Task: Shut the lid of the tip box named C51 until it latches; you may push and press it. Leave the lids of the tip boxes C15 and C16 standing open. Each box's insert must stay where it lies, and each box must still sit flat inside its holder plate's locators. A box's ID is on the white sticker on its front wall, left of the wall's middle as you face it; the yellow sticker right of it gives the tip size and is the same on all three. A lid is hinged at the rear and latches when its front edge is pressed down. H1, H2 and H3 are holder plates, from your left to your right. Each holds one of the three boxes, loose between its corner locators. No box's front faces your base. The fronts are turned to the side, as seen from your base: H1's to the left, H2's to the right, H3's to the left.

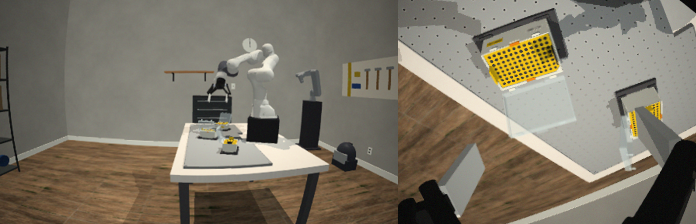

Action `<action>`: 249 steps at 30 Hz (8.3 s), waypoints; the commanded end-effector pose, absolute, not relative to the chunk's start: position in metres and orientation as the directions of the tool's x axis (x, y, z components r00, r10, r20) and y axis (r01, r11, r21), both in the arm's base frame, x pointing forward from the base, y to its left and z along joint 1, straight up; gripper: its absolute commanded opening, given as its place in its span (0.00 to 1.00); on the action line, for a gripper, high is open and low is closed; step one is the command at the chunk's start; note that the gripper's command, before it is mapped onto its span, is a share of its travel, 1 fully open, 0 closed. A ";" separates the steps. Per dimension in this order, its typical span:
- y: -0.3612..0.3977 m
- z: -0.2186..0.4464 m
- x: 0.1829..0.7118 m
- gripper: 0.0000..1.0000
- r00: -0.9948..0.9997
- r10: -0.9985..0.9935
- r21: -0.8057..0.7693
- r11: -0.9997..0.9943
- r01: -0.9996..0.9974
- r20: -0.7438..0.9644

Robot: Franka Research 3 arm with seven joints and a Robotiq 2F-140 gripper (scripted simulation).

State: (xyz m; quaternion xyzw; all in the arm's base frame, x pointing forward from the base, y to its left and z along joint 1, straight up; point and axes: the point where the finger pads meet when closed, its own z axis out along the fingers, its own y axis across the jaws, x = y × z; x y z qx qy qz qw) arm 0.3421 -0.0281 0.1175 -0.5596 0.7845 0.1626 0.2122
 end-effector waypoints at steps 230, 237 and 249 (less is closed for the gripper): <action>-0.099 0.096 0.355 1.00 -0.377 -0.913 0.106 0.364 -0.925 -0.155; -0.121 0.088 0.364 1.00 -0.421 -0.907 0.135 0.417 -0.899 0.004; -0.174 0.069 0.385 1.00 -0.461 -0.802 0.165 0.550 -0.819 0.380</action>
